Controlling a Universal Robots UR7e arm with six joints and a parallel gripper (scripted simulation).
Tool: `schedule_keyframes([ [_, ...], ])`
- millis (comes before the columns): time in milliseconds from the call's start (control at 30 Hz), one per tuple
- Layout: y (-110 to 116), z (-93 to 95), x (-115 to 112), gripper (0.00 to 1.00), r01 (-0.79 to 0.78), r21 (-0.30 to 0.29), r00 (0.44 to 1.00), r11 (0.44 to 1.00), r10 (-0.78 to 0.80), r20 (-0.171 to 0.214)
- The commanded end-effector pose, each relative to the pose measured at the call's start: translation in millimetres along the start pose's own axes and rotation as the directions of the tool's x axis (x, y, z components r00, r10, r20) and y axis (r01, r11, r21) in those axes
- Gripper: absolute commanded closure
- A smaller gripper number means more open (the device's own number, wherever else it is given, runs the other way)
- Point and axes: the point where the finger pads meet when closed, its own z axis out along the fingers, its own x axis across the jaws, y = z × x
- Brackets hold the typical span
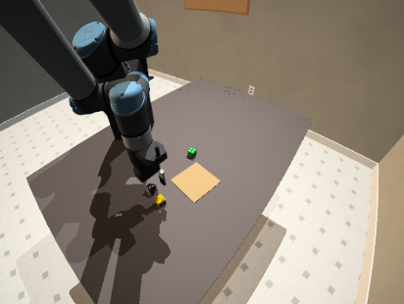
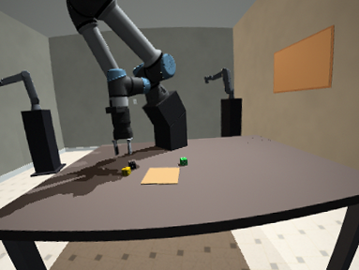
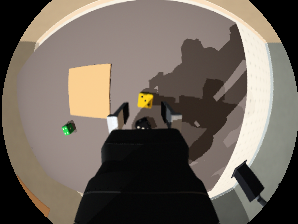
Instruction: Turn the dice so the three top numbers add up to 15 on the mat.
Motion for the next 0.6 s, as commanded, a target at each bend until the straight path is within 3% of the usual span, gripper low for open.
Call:
schedule_keyframes([
  [0, 1.1, 2.5, 0.6, 0.00, -0.108, 0.001, 0.994, 0.994, 0.108, -0.008],
  [400, 1.9, 3.6, 0.9, 0.00, -0.151, 0.002, 0.989, 0.989, 0.151, -0.008],
  [433, 1.9, 3.6, 0.9, 0.13, -0.151, 0.002, 0.989, 0.989, 0.151, -0.008],
  [567, 1.9, 3.6, 0.9, 0.13, -0.151, 0.002, 0.989, 0.989, 0.151, -0.008],
])
